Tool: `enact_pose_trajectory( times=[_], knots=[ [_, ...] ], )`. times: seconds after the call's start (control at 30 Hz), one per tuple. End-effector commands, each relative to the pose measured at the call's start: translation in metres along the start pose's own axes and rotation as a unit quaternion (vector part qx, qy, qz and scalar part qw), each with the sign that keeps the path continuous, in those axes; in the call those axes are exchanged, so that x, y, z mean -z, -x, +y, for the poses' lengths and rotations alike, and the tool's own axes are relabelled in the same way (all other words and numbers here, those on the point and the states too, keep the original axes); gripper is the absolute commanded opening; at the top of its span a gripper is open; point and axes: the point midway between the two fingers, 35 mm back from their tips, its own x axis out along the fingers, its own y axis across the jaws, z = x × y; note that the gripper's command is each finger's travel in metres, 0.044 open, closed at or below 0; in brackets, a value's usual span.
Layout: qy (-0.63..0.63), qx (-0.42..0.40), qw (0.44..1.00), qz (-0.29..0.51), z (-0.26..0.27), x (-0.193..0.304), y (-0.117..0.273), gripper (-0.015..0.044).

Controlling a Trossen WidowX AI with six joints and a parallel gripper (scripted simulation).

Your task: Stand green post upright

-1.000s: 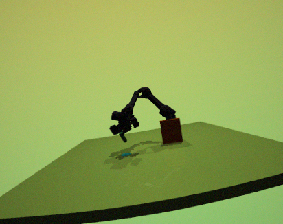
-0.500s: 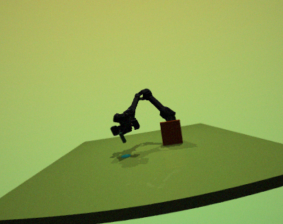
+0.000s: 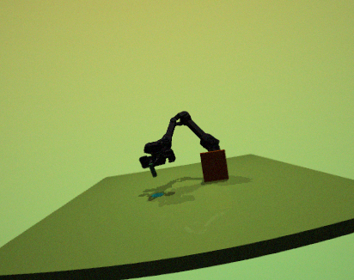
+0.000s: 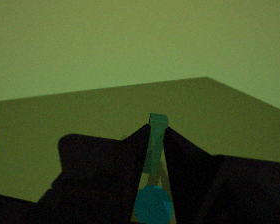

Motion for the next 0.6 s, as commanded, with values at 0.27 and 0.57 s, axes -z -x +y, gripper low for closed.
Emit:
enact_pose_trajectory(
  times=[0.27, 0.57],
  knots=[
    [0.023, 0.014, 0.999, -0.039, 0.001, -0.003, 0.009, 0.0023],
    [0.04, 0.027, 0.997, -0.067, 0.002, -0.005, 0.016, 0.0023]
  ],
)
